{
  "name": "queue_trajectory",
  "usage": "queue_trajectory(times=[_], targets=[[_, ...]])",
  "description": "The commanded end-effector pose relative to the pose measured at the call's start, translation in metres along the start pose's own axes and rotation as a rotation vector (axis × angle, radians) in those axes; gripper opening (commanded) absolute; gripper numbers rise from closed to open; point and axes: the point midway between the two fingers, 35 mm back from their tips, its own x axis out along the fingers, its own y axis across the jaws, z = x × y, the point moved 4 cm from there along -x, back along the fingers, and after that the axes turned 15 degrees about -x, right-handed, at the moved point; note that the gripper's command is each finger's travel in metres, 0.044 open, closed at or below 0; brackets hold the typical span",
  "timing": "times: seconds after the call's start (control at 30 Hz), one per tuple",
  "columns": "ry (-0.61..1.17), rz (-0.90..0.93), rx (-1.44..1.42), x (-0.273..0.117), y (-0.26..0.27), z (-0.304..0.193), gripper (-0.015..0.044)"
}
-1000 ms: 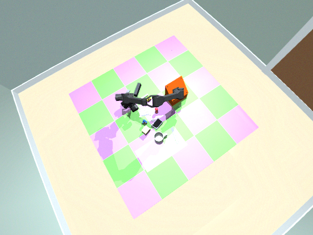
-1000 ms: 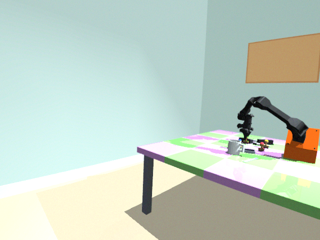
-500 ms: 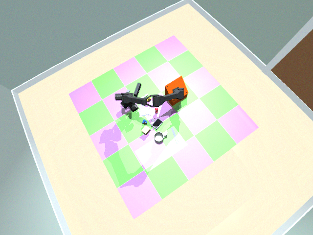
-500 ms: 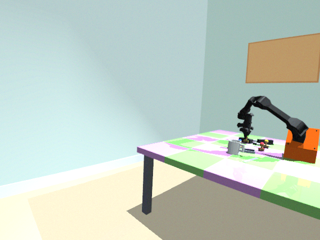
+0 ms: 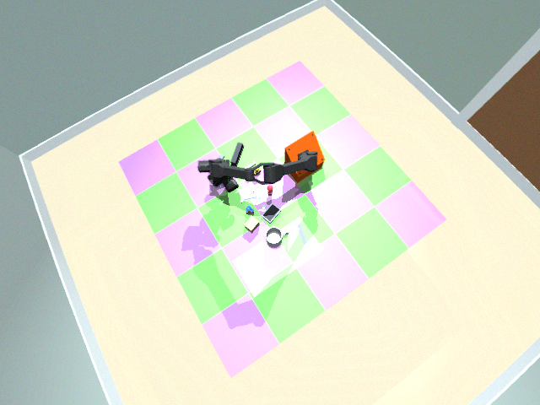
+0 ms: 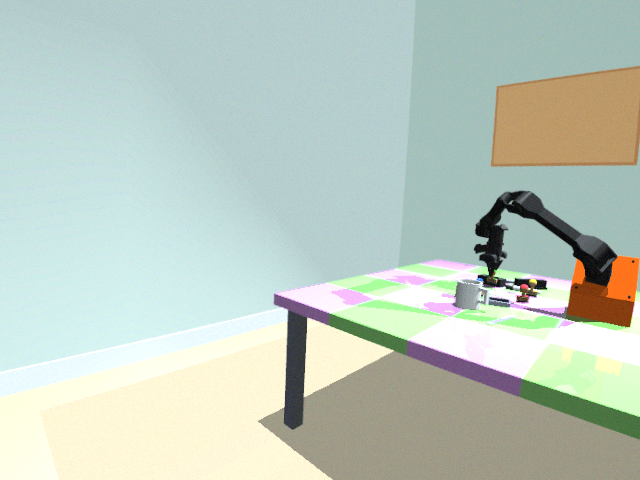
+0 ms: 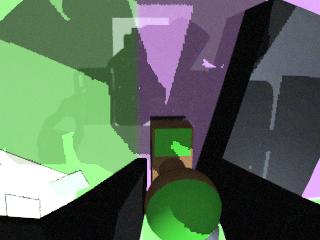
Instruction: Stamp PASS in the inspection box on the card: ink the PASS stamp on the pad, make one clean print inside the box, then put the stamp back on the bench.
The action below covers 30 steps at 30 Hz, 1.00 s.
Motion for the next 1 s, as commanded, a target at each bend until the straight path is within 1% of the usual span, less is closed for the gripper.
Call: queue_trajectory(times=[0.0, 0.97], targets=[[0.000, -0.008, -0.006, -0.004, 0.000, 0.001, 0.0000], [0.002, -0.020, -0.006, -0.019, 0.000, 0.002, 0.0000]])
